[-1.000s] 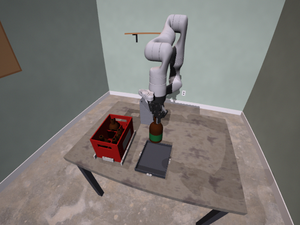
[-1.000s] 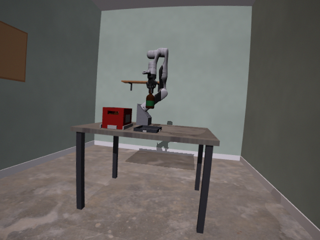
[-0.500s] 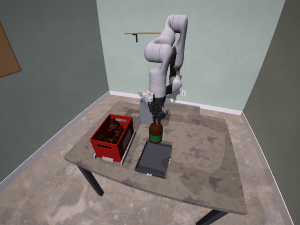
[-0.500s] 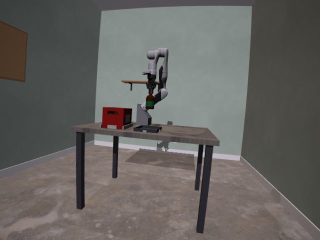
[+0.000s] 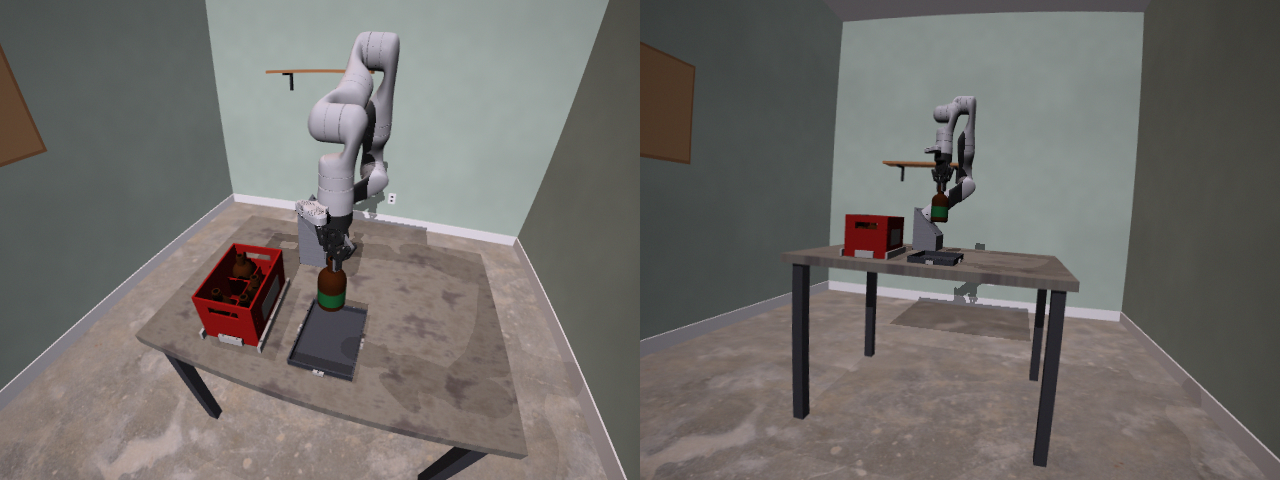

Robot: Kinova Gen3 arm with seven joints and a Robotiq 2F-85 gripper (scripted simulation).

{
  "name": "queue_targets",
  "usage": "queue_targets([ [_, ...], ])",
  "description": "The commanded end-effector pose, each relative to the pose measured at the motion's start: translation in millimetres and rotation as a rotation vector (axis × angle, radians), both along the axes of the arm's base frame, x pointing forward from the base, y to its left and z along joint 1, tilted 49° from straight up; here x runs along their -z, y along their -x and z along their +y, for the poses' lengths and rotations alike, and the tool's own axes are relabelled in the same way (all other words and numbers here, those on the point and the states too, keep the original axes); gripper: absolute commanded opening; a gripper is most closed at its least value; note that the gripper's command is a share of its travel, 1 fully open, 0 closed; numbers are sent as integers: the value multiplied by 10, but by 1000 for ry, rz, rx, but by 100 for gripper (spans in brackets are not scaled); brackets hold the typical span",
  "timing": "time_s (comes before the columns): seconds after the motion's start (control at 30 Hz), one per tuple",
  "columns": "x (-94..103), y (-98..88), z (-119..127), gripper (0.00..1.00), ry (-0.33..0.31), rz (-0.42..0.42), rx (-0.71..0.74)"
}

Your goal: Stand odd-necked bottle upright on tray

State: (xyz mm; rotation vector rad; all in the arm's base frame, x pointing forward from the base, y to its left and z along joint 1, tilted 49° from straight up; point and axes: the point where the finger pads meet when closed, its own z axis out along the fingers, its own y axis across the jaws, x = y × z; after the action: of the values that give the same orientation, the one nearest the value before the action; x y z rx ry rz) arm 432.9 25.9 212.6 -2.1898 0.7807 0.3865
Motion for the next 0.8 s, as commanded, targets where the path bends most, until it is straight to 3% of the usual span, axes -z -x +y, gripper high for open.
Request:
queue_targets([
  [0.0,40,15,57,0,-2,3,-5],
  [0.77,393,32,459,0,-2,3,-5],
])
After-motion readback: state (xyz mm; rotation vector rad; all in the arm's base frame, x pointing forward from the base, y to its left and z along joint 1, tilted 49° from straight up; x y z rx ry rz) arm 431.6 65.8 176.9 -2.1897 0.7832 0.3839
